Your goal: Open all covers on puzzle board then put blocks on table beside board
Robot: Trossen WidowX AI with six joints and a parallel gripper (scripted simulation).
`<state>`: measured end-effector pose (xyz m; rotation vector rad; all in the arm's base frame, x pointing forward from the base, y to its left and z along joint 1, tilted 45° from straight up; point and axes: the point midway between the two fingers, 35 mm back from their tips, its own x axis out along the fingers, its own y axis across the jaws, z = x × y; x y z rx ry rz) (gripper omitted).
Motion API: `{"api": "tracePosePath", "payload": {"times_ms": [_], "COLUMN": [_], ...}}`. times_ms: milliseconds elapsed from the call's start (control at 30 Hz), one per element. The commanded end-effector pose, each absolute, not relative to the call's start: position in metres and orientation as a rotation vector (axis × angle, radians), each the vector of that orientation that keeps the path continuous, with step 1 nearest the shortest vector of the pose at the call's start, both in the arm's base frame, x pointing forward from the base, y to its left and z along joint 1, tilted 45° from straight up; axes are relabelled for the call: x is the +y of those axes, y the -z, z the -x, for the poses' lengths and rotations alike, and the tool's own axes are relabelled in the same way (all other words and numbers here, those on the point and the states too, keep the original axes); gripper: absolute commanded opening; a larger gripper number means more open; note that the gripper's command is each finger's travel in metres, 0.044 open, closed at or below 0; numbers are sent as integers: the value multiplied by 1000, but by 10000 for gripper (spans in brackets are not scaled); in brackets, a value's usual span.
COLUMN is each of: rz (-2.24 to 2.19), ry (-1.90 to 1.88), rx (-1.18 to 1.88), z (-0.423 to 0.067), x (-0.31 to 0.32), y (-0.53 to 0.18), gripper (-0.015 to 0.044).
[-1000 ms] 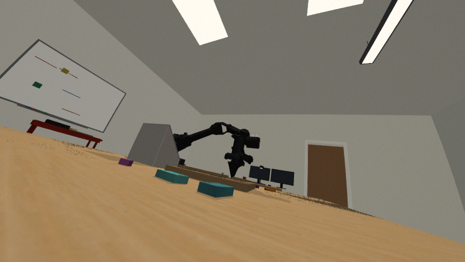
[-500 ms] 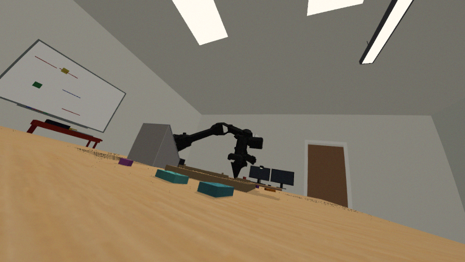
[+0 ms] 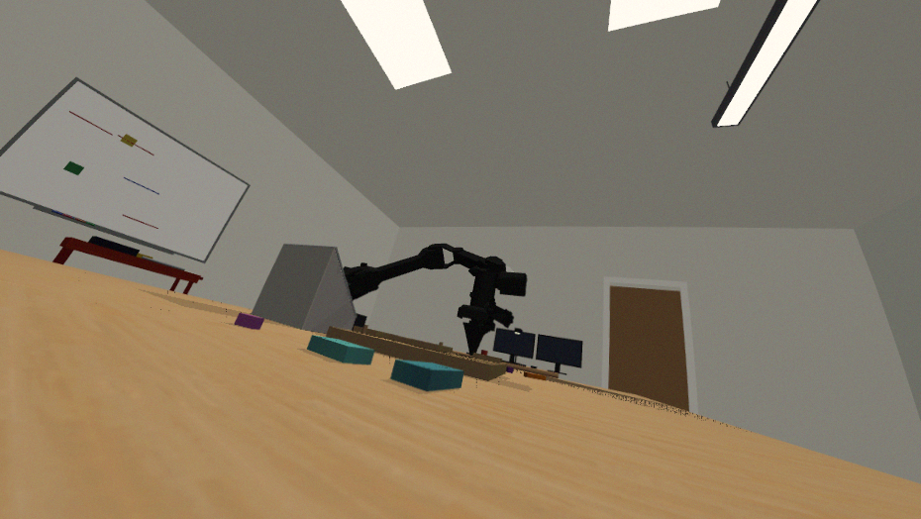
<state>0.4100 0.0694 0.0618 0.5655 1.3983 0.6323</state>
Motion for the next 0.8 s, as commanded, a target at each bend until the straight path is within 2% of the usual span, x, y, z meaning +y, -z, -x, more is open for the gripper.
{"api": "tracePosePath", "payload": {"times_ms": [0, 767], "rz": [-575, -573], "ry": [-632, -630], "rx": [1402, 1403], "z": [-414, -419], "x": [71, 52], "y": [-61, -80], "gripper": [0, 0]}}
